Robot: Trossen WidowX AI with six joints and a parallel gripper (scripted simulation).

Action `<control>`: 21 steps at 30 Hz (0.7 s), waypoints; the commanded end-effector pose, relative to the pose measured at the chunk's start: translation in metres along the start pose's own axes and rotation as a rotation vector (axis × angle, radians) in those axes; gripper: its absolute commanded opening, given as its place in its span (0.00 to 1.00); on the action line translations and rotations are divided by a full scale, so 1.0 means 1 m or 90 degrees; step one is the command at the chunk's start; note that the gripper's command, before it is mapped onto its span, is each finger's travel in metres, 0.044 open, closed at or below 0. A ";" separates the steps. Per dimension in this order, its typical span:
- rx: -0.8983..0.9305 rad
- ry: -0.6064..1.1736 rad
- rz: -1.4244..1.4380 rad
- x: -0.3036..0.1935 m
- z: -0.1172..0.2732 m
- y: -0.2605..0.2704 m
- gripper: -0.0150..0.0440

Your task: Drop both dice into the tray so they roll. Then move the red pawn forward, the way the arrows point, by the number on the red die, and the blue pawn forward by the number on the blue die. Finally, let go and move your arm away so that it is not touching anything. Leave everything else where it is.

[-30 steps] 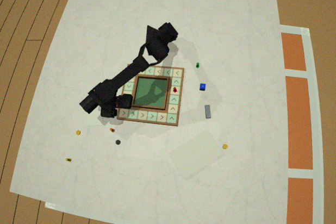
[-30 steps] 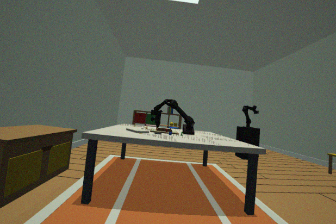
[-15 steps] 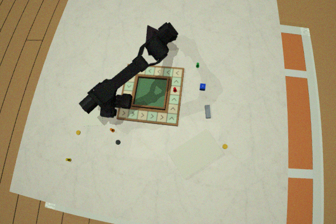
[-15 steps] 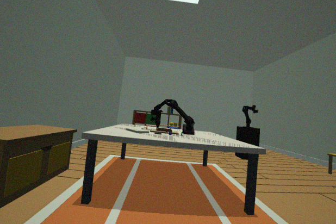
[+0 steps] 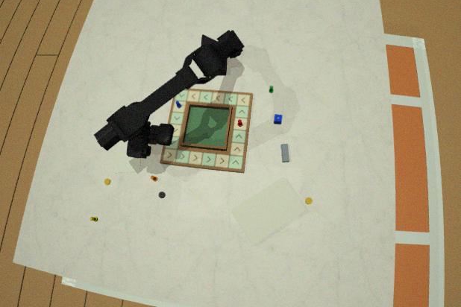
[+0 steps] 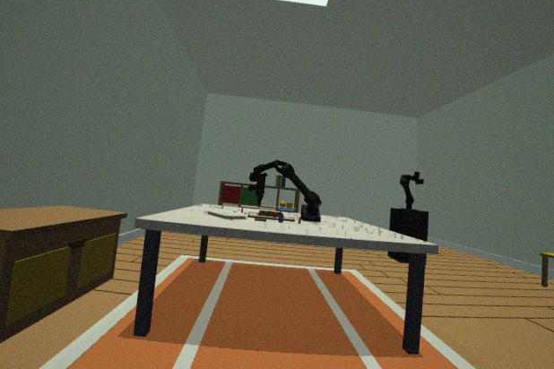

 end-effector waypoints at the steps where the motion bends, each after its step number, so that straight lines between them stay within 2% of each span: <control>1: -0.004 0.001 0.003 0.000 0.021 -0.002 0.25; 10: -0.003 0.002 0.003 -0.005 0.058 -0.002 0.25; 15: -0.003 0.002 -0.009 -0.005 0.059 0.000 0.25; 21: -0.004 0.002 -0.115 -0.006 0.058 0.019 0.25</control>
Point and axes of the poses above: the point midway between the two fingers, 35 mm back from their tips, its own z axis back along the fingers, its own y axis across the jaws, x = y × z, the point moved 5 cm from there along z, back along the fingers, and after that the axes turned 3 degrees about z, right-handed, at the moved point
